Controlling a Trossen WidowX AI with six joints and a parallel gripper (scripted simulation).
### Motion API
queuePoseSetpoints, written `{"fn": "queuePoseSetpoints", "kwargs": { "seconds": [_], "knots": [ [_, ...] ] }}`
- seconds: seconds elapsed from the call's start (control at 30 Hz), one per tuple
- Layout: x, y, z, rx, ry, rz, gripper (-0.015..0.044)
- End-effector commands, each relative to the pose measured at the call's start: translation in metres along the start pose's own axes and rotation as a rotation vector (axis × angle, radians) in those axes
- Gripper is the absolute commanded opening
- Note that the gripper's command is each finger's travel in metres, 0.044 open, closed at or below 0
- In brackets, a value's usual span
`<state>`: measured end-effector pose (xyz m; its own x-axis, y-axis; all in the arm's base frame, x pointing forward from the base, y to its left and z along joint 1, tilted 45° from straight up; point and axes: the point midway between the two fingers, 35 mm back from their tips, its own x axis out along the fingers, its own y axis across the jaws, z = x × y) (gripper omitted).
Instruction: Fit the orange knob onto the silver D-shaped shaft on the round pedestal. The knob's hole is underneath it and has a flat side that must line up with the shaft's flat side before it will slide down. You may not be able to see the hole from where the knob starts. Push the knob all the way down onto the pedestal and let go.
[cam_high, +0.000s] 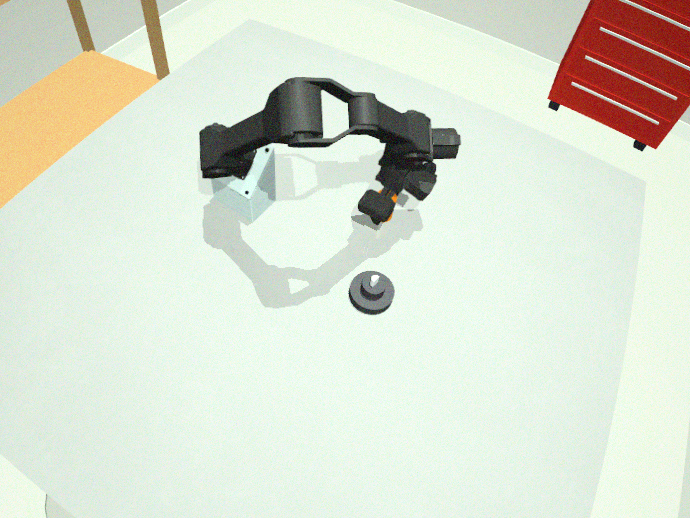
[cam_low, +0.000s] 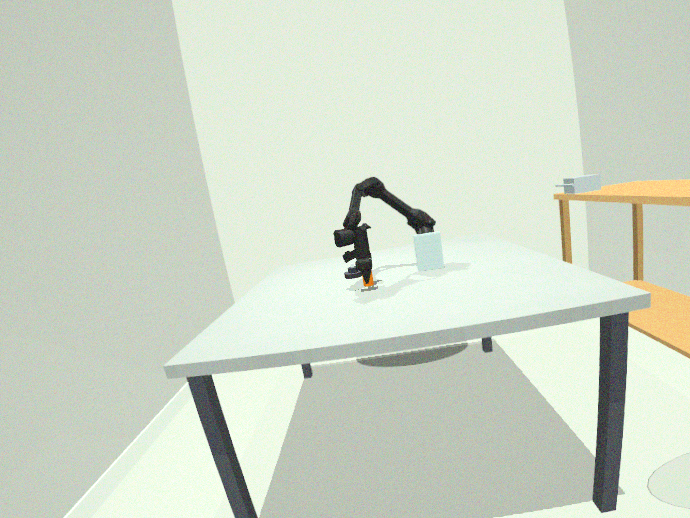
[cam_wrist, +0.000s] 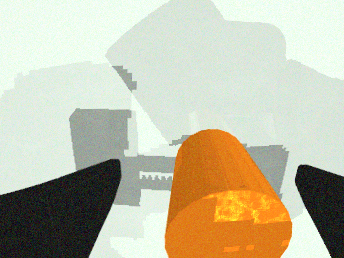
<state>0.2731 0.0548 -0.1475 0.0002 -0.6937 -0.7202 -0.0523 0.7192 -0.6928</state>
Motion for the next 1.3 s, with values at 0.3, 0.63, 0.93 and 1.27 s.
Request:
{"fn": "queuePoseSetpoints", "kwargs": {
  "seconds": [0.3,0.63,0.93,1.27],
  "knots": [
    [0.01,-0.002,-0.003,-0.008,0.008,-0.009,0.0256],
    [0.01,-0.002,-0.003,-0.008,0.008,-0.009,0.0111],
    [-0.05,0.004,0.005,-0.009,0.007,0.0,0.0],
    [-0.13,0.001,-0.002,-0.009,0.009,-0.002,0.0]
  ]
}}
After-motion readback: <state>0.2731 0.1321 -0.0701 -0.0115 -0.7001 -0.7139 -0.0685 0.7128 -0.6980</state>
